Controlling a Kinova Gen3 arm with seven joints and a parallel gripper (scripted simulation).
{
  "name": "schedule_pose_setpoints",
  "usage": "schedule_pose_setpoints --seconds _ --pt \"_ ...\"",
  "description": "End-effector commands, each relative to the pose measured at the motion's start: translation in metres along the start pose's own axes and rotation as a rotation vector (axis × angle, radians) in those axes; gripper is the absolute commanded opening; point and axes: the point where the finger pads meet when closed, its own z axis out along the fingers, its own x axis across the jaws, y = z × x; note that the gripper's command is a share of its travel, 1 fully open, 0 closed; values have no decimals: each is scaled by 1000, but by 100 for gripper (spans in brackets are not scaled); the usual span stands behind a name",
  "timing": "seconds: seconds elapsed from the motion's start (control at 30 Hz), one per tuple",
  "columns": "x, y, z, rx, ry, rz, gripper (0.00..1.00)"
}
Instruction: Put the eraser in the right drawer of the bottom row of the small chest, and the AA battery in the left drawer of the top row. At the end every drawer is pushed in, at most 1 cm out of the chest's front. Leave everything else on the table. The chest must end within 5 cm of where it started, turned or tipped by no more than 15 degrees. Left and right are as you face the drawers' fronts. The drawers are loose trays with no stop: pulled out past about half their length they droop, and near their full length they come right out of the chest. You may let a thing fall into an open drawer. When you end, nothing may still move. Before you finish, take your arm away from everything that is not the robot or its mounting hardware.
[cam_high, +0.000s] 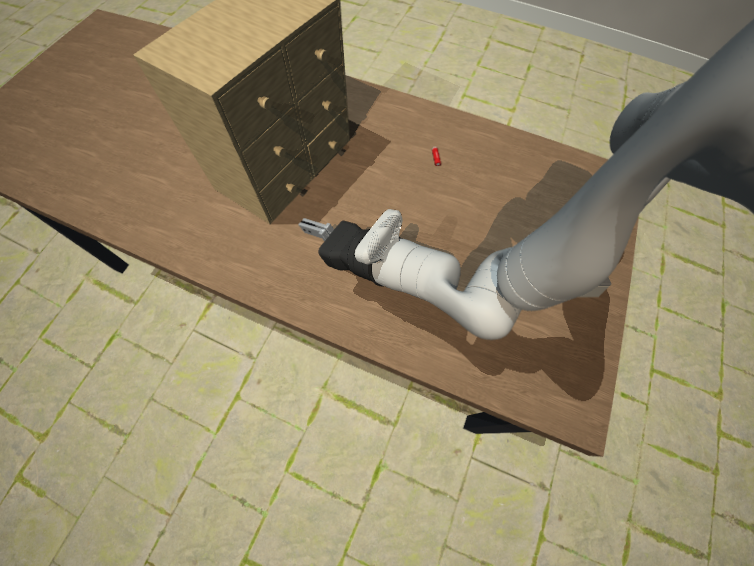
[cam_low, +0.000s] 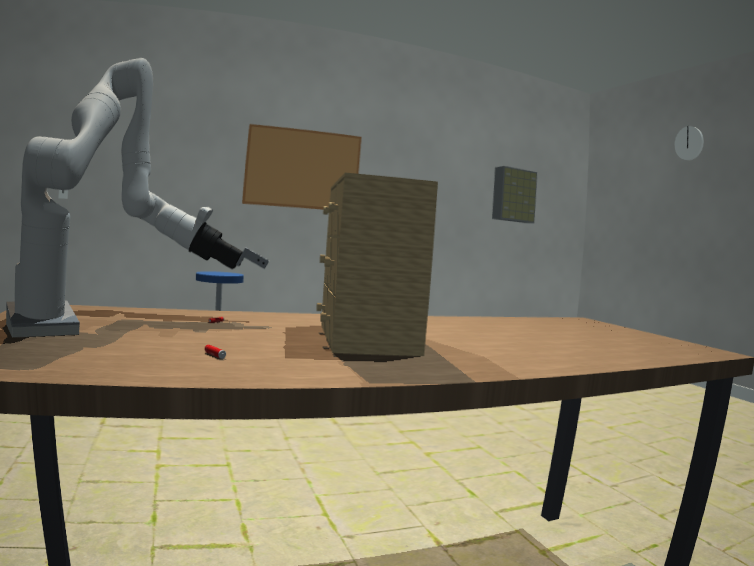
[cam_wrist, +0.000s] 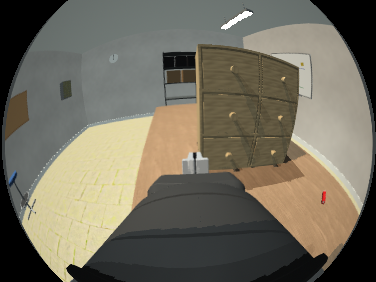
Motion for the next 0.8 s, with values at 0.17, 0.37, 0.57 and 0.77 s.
schedule_pose_setpoints --seconds 0.17,0.37,0.57,0.77 --pt "-2 -11 -8 -68 -7 24 0" --pt "-2 -12 -10 -104 -7 24 0" --pt "-2 -14 -15 -158 -8 23 0" --pt "-2 -17 -18 -210 -8 23 0"
